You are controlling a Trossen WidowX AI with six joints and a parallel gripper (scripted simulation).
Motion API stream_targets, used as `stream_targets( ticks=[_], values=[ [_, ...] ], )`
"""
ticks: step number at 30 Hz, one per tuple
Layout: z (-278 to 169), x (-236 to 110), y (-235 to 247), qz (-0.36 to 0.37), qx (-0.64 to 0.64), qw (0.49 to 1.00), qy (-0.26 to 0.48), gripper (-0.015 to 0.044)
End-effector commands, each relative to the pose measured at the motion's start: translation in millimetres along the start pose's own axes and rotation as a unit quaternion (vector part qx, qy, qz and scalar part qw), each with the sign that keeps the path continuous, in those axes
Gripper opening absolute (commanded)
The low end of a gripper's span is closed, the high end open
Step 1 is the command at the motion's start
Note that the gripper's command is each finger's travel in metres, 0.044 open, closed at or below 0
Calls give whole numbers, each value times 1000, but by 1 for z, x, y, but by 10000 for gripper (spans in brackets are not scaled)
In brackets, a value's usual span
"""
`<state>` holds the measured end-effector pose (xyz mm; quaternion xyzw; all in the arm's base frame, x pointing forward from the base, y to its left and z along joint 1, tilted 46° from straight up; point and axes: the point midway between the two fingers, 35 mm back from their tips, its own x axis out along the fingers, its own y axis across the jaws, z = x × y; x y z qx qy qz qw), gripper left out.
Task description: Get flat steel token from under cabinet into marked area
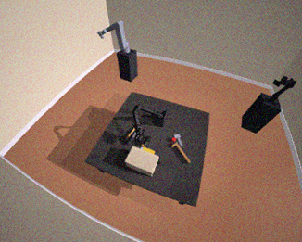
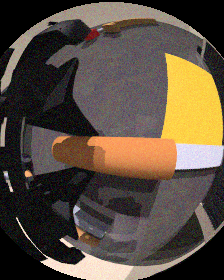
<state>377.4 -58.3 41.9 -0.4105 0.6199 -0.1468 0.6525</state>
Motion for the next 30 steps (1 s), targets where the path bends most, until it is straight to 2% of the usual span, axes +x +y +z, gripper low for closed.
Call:
stream_targets(
  ticks=[1,30],
  values=[
    [7,0,0,-1,2,1000,-1,0],
    [35,-1,-1,-1,2,1000,-2,0]
  ],
)
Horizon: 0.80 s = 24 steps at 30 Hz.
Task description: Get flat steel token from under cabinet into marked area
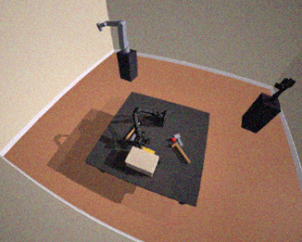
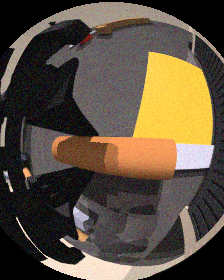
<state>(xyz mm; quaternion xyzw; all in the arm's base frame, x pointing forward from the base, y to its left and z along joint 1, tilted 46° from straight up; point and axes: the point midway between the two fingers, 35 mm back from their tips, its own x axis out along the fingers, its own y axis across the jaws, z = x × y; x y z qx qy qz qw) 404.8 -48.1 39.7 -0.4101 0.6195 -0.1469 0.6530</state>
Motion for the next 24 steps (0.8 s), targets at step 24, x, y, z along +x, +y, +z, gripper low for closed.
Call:
stream_targets(
  ticks=[24],
  values=[
    [27,0,1,-1,2,1000,-2,0]
  ],
)
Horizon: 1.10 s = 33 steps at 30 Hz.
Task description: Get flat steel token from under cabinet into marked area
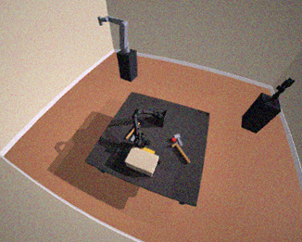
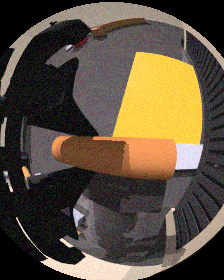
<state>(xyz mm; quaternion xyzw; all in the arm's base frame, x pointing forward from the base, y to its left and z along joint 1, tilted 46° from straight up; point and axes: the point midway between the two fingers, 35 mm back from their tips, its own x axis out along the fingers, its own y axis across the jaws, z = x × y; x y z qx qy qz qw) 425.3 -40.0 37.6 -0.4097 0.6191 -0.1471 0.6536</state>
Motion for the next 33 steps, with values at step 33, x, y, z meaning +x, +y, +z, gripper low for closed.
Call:
stream_targets(
  ticks=[33],
  values=[
    [6,3,34,-1,1,1000,-1,0]
  ],
)
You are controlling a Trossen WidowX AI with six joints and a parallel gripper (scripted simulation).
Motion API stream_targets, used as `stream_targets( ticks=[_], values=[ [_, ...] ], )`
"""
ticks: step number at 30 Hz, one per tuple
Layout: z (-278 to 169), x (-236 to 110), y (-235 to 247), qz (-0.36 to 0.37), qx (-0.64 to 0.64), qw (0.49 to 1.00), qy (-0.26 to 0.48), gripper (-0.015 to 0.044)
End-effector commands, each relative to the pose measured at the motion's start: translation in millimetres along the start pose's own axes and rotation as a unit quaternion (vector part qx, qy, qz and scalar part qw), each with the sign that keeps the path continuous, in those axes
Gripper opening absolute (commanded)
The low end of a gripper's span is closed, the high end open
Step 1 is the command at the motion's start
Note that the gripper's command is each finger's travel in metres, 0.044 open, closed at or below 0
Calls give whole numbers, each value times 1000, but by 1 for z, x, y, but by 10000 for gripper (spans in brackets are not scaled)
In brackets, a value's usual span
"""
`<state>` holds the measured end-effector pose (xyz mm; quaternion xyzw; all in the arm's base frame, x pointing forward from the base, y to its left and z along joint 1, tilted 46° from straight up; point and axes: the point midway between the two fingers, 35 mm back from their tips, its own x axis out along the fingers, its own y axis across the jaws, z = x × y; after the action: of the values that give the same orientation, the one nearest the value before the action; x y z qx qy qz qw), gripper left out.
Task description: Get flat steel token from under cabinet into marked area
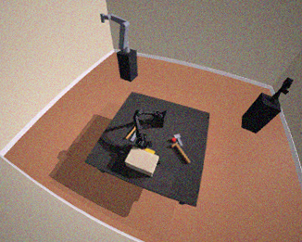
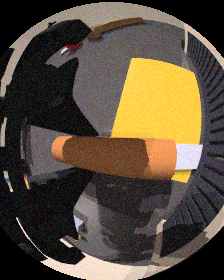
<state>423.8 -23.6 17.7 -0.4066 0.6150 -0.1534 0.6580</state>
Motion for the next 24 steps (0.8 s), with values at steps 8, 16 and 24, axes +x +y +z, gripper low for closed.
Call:
stream_targets(
  ticks=[8,16,24],
  values=[
    [-1,1,9,3,-7,1000,1,0],
    [-3,1,9,3,-7,1000,1,0],
    [-10,1,8,3,-7,1000,2,0]
  ],
)
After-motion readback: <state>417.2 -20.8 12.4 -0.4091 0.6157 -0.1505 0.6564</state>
